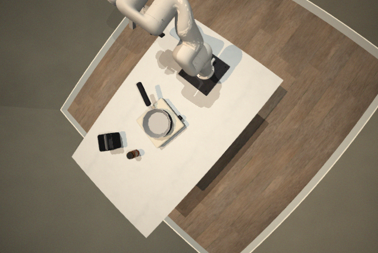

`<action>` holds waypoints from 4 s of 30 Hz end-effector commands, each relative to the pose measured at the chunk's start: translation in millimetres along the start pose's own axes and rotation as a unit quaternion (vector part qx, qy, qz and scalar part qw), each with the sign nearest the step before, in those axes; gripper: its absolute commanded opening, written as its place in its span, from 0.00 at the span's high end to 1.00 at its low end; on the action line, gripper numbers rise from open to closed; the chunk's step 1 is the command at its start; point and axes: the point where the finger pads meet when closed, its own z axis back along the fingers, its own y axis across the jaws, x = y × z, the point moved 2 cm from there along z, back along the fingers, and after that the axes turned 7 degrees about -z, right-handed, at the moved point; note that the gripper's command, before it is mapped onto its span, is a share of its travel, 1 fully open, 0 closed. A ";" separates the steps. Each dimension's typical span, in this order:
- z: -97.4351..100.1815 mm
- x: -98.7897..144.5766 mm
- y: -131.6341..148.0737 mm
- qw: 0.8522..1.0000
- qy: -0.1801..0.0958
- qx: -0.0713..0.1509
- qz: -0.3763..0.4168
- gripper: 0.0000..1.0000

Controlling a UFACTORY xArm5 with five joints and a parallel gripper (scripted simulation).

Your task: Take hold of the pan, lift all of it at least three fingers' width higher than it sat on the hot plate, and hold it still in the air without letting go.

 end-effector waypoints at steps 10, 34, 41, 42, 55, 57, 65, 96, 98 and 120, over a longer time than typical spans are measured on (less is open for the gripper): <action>0.4 -0.3 -0.6 1.000 -0.001 0.001 0.000 0.00; -0.2 -23.7 28.6 0.993 -0.083 0.038 -0.077 0.00; -3.0 -53.2 60.8 0.970 -0.165 0.097 -0.153 0.00; -3.6 -57.3 64.9 0.966 -0.174 0.106 -0.161 0.00; -16.8 -113.4 112.8 0.902 -0.265 0.236 -0.245 0.00; -20.5 -124.3 120.6 0.889 -0.275 0.261 -0.255 0.00; -41.7 -171.9 149.1 0.836 -0.296 0.367 -0.281 0.00; -194.4 -332.7 185.8 0.728 -0.151 0.627 -0.232 0.00; -208.5 -341.1 184.1 0.727 -0.134 0.635 -0.225 0.00; -173.6 -345.2 209.4 0.758 -0.251 0.601 -0.024 0.00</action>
